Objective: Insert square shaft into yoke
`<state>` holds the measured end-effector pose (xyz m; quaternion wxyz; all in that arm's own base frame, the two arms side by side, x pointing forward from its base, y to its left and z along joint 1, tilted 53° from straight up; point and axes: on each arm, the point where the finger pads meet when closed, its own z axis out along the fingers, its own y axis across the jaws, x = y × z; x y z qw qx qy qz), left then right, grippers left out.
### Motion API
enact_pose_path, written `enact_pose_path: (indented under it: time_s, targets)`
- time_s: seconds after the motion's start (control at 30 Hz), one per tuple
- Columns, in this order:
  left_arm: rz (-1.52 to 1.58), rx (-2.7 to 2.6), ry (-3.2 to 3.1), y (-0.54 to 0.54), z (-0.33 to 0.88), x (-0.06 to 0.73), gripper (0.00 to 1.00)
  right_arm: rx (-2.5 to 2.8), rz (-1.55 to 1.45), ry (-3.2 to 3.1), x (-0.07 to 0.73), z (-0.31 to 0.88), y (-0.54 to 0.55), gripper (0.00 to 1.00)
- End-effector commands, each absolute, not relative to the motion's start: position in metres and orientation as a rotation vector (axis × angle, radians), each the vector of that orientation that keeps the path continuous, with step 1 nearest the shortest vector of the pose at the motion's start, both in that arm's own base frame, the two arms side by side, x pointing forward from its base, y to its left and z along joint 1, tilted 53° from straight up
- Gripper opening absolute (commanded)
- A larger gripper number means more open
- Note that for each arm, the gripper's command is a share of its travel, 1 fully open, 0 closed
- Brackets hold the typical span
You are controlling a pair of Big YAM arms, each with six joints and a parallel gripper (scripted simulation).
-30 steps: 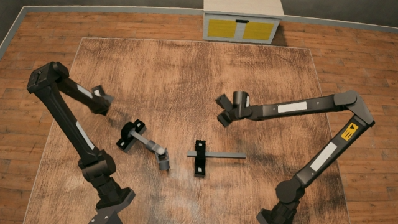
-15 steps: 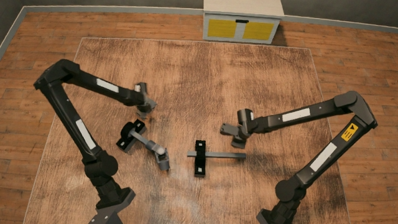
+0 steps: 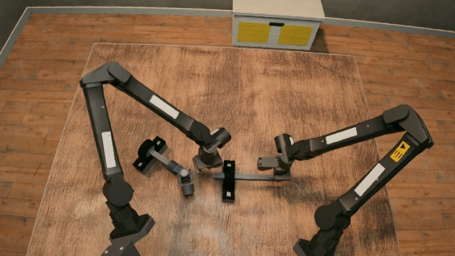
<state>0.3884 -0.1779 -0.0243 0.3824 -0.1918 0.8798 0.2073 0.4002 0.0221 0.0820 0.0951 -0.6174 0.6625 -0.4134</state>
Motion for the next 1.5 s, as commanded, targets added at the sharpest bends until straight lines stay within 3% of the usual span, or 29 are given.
enact_pose_path:
  time_s: [0.0,0.27,1.47]
  targets:
    - [0.587,-0.574,2.217,-0.161,-0.039,0.369,0.75,-1.826,-1.241,1.935,0.404,0.093,0.025,0.47]
    - [0.753,-0.664,2.145,-0.087,-0.057,0.343,0.75,-1.826,-1.24,1.936,0.403,0.092,0.025,0.47]
    - [0.761,-0.636,2.159,-0.063,-0.079,0.366,0.75,-1.843,-1.24,1.927,0.432,0.069,0.012,0.47]
